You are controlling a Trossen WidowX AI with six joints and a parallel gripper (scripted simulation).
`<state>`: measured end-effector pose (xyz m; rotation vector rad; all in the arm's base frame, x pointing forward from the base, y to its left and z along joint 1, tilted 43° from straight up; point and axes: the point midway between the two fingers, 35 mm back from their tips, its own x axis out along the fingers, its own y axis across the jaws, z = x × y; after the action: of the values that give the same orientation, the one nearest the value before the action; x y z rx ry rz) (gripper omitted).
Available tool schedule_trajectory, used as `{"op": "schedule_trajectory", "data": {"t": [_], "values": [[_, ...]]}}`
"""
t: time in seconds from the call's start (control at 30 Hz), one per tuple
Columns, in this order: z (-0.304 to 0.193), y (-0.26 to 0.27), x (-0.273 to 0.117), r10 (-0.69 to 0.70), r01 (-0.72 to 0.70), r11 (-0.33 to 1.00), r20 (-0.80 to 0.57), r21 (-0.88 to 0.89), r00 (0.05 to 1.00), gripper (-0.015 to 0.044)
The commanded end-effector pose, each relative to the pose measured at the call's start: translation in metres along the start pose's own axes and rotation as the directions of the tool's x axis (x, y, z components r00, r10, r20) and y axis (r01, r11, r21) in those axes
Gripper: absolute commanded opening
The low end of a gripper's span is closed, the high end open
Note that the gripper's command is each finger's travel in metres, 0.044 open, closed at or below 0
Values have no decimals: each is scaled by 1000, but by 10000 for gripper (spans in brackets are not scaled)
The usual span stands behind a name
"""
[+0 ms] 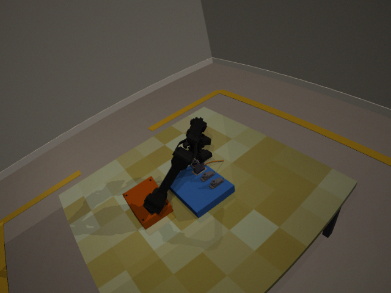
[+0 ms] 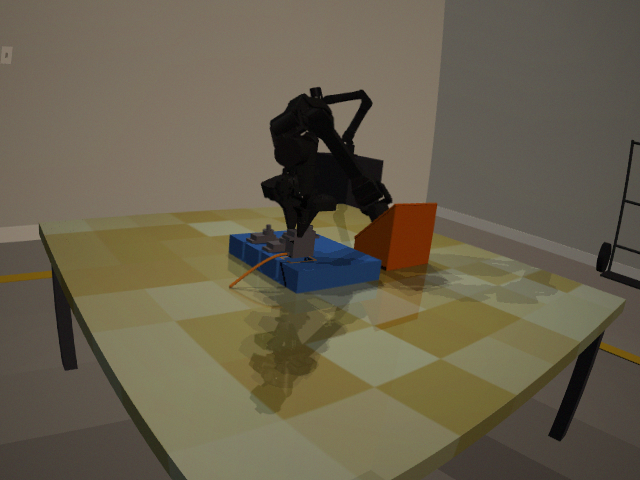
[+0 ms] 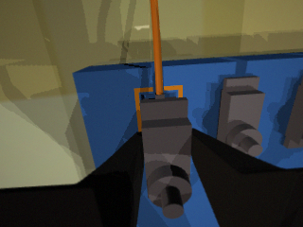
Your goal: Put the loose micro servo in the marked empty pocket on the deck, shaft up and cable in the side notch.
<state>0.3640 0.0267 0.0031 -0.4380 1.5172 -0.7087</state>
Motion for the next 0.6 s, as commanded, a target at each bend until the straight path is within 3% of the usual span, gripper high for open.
{"op": "schedule_trajectory", "data": {"t": [0.0, 0.57], "values": [[0, 0, 3, -3, 3, 1000, 1, -6, 1000, 0], [0, 0, 19, -3, 3, 1000, 2, -6, 1000, 0]]}}
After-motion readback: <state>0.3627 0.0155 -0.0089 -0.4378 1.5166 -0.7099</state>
